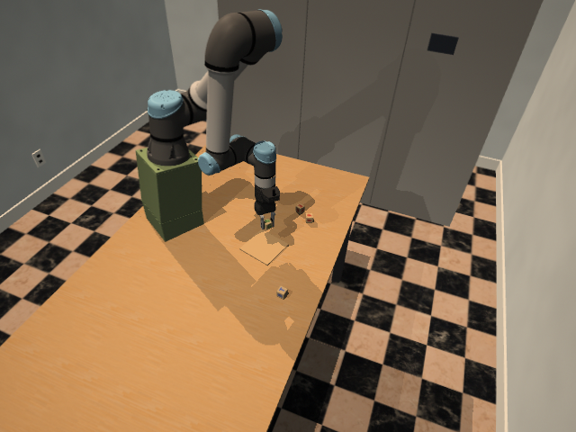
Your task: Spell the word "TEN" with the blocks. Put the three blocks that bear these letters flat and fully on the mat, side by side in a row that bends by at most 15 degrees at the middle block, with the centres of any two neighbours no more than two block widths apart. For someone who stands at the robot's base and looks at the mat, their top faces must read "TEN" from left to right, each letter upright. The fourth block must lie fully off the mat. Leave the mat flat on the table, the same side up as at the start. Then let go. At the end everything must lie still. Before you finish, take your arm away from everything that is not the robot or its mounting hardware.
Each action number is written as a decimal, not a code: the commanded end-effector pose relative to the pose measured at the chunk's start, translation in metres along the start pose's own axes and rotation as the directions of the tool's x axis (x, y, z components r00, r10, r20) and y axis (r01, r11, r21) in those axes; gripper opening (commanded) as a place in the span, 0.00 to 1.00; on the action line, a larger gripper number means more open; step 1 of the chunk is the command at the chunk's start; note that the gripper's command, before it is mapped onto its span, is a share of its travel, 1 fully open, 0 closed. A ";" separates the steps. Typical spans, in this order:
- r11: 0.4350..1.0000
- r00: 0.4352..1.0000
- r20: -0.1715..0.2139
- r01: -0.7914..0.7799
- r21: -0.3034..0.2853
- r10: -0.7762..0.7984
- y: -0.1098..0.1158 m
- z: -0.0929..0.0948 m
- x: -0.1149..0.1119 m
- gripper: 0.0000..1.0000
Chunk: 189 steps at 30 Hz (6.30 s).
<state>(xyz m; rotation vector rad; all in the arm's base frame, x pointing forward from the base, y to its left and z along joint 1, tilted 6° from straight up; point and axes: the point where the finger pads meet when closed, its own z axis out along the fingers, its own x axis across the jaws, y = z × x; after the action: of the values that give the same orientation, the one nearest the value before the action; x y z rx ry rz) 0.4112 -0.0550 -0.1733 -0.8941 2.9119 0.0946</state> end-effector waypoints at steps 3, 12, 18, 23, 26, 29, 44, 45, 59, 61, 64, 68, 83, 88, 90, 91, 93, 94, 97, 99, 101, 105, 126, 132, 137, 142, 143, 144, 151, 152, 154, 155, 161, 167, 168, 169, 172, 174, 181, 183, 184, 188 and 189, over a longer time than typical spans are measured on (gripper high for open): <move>0.996 0.996 0.001 -0.090 0.001 0.090 -0.003 0.000 0.003 0.57; 0.952 0.952 0.001 -0.305 0.001 0.305 -0.010 0.000 0.011 0.57; 0.905 0.905 0.001 -0.424 0.001 0.424 -0.013 0.000 0.015 0.57; 0.851 0.851 0.001 -0.525 0.001 0.525 -0.015 0.000 0.019 0.57; 0.811 0.811 0.001 -0.585 0.001 0.585 -0.017 0.000 0.021 0.57; 0.767 0.767 0.001 -0.642 0.001 0.642 -0.018 0.000 0.023 0.57; 0.506 0.506 0.001 -0.863 0.000 0.863 -0.023 0.000 0.033 0.57; 0.485 0.485 0.001 -0.875 0.000 0.875 -0.023 0.000 0.034 0.57; 0.185 0.185 0.001 -0.983 0.000 0.983 -0.027 0.000 0.041 0.57; 0.138 0.138 0.001 -0.990 0.000 0.990 -0.027 0.000 0.042 0.57; 0.066 0.066 0.001 -0.998 0.000 0.998 -0.028 0.000 0.043 0.57; -0.022 -0.022 0.001 -1.000 0.000 1.000 -0.028 0.000 0.044 0.57; -0.320 -0.320 0.001 -0.947 -0.001 0.947 -0.031 0.000 0.047 0.57; -0.453 -0.453 0.001 -0.891 -0.001 0.891 -0.032 -0.001 0.048 0.57; -0.497 -0.497 0.001 -0.868 -0.001 0.868 -0.033 -0.001 0.049 0.57; -0.517 -0.517 0.001 -0.856 -0.001 0.856 -0.033 -0.001 0.049 0.57; -0.558 -0.558 0.001 -0.830 -0.001 0.830 -0.034 -0.001 0.049 0.57; -0.577 -0.577 0.000 -0.817 -0.001 0.817 -0.034 -0.001 0.049 0.57; -0.626 -0.626 0.000 -0.780 -0.001 0.780 -0.035 -0.001 0.049 0.57; -0.639 -0.639 0.000 -0.769 -0.001 0.769 -0.035 -0.001 0.049 0.57; -0.651 -0.651 0.000 -0.759 -0.001 0.759 -0.035 -0.001 0.049 0.57; -0.687 -0.687 0.000 -0.726 -0.001 0.726 -0.036 -0.001 0.049 0.57; -0.719 -0.719 0.000 -0.695 -0.001 0.695 -0.037 -0.001 0.049 0.57; -0.719 -0.719 0.000 -0.695 -0.001 0.695 -0.037 -0.001 0.049 0.57; -0.719 -0.719 0.000 -0.695 -0.001 0.695 -0.037 0.002 0.049 0.57; -0.719 -0.719 0.000 -0.695 -0.001 0.695 -0.037 0.012 0.049 0.57; -0.719 -0.719 0.000 -0.695 -0.001 0.695 -0.037 0.015 0.049 0.57; -0.719 -0.719 0.000 -0.695 -0.001 0.695 -0.037 0.018 0.049 0.57; -0.719 -0.719 0.000 -0.695 -0.001 0.695 -0.037 0.039 0.049 0.57; -0.719 -0.719 0.000 -0.695 -0.001 0.695 -0.037 0.043 0.049 0.57; -0.719 -0.719 0.000 -0.695 -0.001 0.695 -0.037 0.053 0.049 0.57; -0.719 -0.719 0.000 -0.695 -0.001 0.695 -0.037 0.057 0.049 0.57; -0.719 -0.719 0.000 -0.695 -0.001 0.695 -0.036 0.081 0.049 0.57; -0.719 -0.719 0.000 -0.695 -0.001 0.695 -0.036 0.092 0.048 0.57; -0.719 -0.719 0.000 -0.695 -0.001 0.695 -0.036 0.092 0.048 0.57; -0.719 -0.719 0.000 -0.695 -0.001 0.695 -0.036 0.093 0.048 0.57; -0.719 -0.719 0.000 -0.695 -0.001 0.695 -0.036 0.095 0.048 0.57; -0.719 -0.719 0.000 -0.695 -0.001 0.695 -0.036 0.095 0.048 0.57; -0.719 -0.719 0.000 -0.695 -0.001 0.695 -0.036 0.095 0.048 0.57; -0.719 -0.719 0.000 -0.695 -0.001 0.695 -0.036 0.095 0.048 0.57; -0.719 -0.719 0.000 -0.695 -0.001 0.695 -0.036 0.095 0.048 0.57; -0.719 -0.719 0.000 -0.695 -0.001 0.695 -0.036 0.095 0.048 0.57; -0.719 -0.719 0.000 -0.695 -0.001 0.695 -0.036 0.095 0.048 0.57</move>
<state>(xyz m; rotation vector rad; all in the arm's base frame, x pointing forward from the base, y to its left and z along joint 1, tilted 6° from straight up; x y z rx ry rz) 0.3981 -0.1036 -0.2745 2.4527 1.9912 0.1750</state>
